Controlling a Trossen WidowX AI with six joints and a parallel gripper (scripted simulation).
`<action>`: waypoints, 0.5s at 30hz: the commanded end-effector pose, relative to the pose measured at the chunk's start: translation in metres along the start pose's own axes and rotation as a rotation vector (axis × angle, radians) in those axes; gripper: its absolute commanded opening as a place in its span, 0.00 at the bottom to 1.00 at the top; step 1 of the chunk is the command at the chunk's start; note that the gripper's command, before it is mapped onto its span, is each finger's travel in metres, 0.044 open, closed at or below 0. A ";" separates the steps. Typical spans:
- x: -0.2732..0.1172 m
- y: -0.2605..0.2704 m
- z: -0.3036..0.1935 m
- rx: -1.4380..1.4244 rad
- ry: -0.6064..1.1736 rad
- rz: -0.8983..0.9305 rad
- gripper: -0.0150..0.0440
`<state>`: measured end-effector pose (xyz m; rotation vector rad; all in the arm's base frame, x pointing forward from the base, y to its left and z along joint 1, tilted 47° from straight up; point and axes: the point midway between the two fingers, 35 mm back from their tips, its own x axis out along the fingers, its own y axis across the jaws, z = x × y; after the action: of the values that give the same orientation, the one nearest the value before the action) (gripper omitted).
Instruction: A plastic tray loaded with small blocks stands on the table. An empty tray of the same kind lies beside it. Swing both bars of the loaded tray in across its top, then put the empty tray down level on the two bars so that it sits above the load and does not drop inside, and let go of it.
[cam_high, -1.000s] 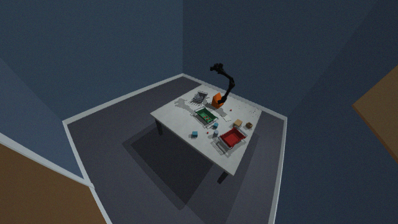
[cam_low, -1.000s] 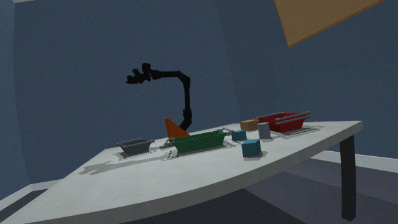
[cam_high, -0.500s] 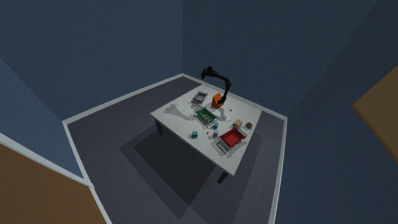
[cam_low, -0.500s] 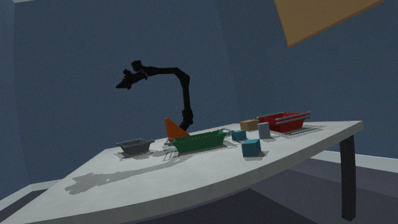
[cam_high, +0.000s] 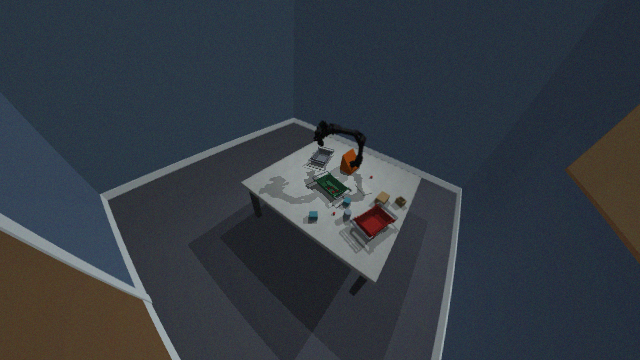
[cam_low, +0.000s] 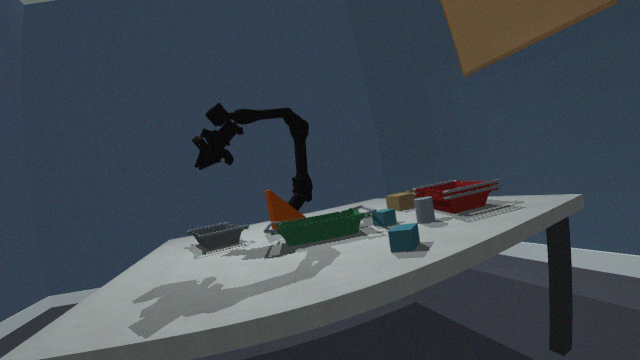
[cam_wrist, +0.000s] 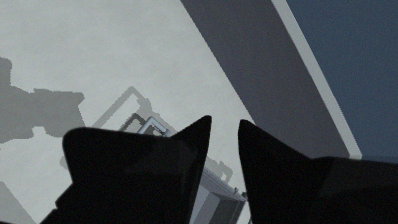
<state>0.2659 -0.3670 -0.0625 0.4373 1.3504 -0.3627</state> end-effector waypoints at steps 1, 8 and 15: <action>0.015 0.074 -0.001 -0.110 0.096 0.166 0.40; 0.024 0.183 -0.022 -0.259 0.274 0.438 0.40; 0.016 0.280 -0.057 -0.359 0.471 0.693 0.40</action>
<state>0.3525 -0.1419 -0.0668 0.6220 1.5384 0.4298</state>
